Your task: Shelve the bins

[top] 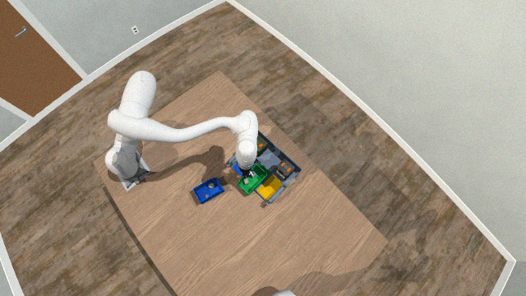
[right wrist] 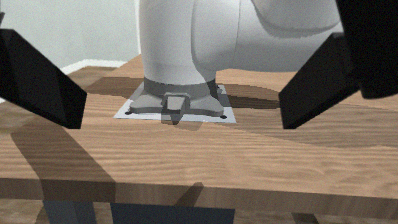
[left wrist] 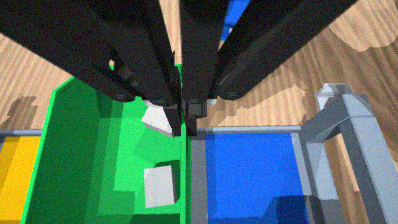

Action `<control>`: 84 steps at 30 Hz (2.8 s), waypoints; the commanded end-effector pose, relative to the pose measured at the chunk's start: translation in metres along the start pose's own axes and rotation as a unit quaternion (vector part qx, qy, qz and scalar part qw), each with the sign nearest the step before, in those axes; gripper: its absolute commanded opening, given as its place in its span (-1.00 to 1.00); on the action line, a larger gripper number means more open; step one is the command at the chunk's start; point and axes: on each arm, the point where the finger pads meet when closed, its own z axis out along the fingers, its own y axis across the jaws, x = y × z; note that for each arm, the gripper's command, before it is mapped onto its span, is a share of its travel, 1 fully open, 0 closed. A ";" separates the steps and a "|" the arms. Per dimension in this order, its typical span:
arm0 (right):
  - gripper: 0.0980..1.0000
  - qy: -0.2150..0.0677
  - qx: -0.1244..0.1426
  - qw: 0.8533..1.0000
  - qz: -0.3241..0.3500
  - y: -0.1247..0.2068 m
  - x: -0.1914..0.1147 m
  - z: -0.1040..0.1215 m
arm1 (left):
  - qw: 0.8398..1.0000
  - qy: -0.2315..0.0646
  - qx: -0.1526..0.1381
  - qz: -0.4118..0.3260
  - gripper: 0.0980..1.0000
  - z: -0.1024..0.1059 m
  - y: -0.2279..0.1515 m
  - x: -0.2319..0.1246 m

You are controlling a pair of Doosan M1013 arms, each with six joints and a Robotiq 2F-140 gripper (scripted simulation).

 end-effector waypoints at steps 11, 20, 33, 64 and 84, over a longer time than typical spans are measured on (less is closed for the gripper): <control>1.00 0.001 0.000 1.000 0.000 0.000 0.000 0.000 | 1.000 0.001 -0.001 0.000 -0.88 -0.001 0.000 0.000; 1.00 0.001 0.000 1.000 0.000 0.000 0.000 0.000 | 1.000 0.001 0.000 0.000 -0.88 -0.001 0.000 0.000; 1.00 0.001 0.000 1.000 0.000 0.000 0.000 0.000 | 1.000 0.001 -0.001 0.000 -0.88 -0.001 0.000 0.000; 1.00 0.001 0.000 1.000 0.000 0.000 0.000 0.000 | 1.000 0.001 -0.001 0.000 -0.88 -0.005 0.000 0.000; 1.00 0.001 0.000 1.000 0.000 0.000 0.000 0.000 | 1.000 0.001 -0.001 0.000 -0.88 -0.022 0.000 -0.001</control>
